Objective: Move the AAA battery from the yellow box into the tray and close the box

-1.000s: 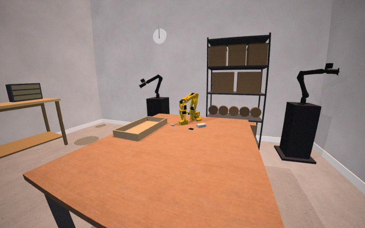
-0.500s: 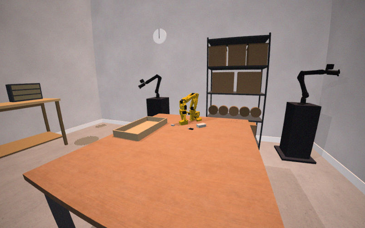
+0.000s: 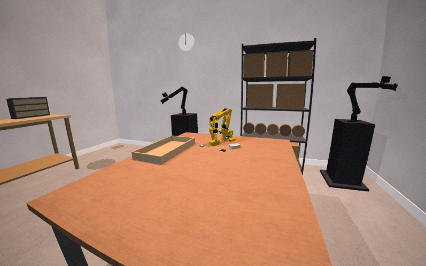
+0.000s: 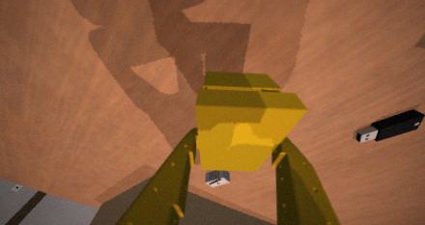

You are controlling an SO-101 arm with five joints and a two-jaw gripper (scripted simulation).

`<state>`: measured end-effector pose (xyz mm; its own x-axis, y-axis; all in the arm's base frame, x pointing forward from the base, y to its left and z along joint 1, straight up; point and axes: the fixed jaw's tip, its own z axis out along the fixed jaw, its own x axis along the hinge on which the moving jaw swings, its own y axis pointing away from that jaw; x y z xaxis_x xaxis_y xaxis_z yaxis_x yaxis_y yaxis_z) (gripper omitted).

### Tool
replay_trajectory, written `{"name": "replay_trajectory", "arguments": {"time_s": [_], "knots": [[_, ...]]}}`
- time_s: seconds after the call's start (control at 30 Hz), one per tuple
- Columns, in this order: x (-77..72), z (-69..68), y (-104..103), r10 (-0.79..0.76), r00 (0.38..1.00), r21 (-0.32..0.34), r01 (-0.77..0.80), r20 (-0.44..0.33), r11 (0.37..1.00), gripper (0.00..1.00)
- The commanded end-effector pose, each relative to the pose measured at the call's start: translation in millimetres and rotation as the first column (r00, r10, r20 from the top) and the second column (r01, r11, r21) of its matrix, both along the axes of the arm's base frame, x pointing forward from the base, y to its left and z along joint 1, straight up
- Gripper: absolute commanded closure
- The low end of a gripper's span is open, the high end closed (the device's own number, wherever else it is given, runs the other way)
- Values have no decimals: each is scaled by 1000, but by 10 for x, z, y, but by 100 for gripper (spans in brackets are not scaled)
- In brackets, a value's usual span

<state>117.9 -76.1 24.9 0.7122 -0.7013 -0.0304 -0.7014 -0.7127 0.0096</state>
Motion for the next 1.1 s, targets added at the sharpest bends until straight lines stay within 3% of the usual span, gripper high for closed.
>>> {"name": "replay_trajectory", "arguments": {"time_s": [0.0, 1.07], "knots": [[32, 36, -1, -2, 1000, -14, 2, 28, 1000, 77], [14, 16, 19, -2, 1000, -14, 2, 28, 1000, 77]]}}
